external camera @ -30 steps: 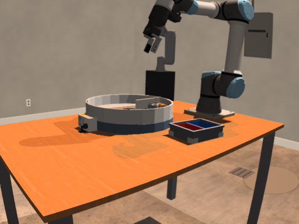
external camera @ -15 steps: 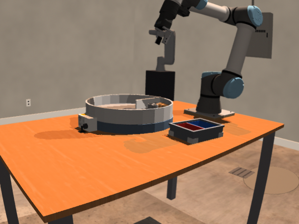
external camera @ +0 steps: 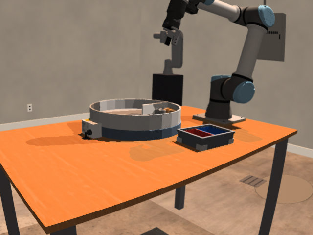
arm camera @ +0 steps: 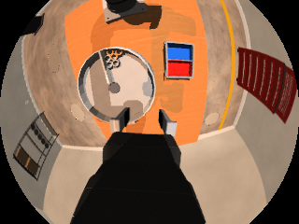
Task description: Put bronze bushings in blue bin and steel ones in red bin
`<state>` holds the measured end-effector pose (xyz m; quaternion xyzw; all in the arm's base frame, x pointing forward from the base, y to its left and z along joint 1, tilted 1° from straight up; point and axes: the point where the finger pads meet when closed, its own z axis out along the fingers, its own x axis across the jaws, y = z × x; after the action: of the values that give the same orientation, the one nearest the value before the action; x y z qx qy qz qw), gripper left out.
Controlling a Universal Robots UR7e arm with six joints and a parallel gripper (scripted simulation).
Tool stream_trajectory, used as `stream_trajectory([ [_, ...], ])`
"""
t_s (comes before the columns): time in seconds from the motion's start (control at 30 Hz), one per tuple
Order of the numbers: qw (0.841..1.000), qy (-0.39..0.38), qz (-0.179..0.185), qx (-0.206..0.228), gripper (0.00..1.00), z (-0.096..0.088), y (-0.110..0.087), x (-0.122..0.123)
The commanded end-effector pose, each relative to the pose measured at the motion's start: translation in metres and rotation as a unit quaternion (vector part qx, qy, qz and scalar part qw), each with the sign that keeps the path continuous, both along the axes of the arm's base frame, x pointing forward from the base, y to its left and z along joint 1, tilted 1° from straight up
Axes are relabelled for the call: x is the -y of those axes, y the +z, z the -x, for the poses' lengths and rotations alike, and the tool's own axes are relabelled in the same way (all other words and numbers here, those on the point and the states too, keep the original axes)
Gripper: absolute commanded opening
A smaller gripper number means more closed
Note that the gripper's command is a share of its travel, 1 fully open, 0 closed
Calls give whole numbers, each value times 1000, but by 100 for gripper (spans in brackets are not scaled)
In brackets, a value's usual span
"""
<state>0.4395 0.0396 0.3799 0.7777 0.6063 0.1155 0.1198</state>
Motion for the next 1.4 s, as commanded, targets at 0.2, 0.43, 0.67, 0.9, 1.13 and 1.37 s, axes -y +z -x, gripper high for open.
stream_trajectory([
  [0.2, 996, -3, -18, -83, 100, -1, 0, 0],
  [0.43, 986, -5, -35, -165, 100, 0, 1, 0],
  [0.67, 986, -5, -35, -165, 100, 0, 1, 0],
  [0.9, 986, -5, -35, -164, 100, 0, 1, 0],
  [1.13, 986, -5, -35, -164, 100, 0, 1, 0],
  [1.37, 986, -5, -35, -164, 100, 0, 1, 0],
])
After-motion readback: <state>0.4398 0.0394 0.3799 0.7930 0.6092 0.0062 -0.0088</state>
